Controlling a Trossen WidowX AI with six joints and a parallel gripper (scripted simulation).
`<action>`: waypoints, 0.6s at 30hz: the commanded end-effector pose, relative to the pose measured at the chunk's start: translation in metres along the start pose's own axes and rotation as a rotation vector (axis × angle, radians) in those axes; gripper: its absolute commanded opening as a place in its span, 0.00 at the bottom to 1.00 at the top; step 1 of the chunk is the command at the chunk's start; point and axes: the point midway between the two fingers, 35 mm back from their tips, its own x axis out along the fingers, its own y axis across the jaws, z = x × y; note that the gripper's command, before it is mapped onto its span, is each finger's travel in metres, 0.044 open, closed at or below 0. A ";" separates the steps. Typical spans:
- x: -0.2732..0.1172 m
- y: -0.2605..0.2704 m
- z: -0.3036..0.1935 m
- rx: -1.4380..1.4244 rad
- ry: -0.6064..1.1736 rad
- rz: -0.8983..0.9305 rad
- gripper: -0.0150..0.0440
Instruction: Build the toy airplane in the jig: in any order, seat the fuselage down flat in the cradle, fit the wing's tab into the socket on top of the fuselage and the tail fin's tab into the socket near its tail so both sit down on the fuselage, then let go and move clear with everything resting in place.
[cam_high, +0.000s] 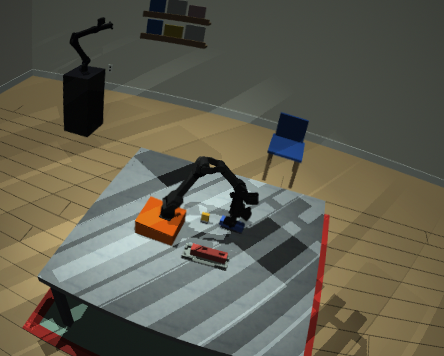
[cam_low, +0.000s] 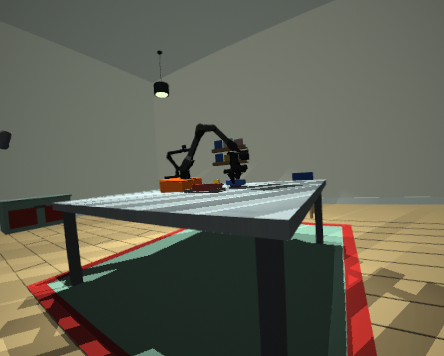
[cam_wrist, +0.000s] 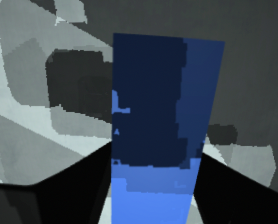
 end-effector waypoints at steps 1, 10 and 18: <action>0.000 0.000 0.000 -0.003 -0.002 -0.002 0.55; -0.006 0.000 0.001 0.001 0.001 0.001 0.29; -0.029 0.002 0.003 0.009 0.008 0.007 0.25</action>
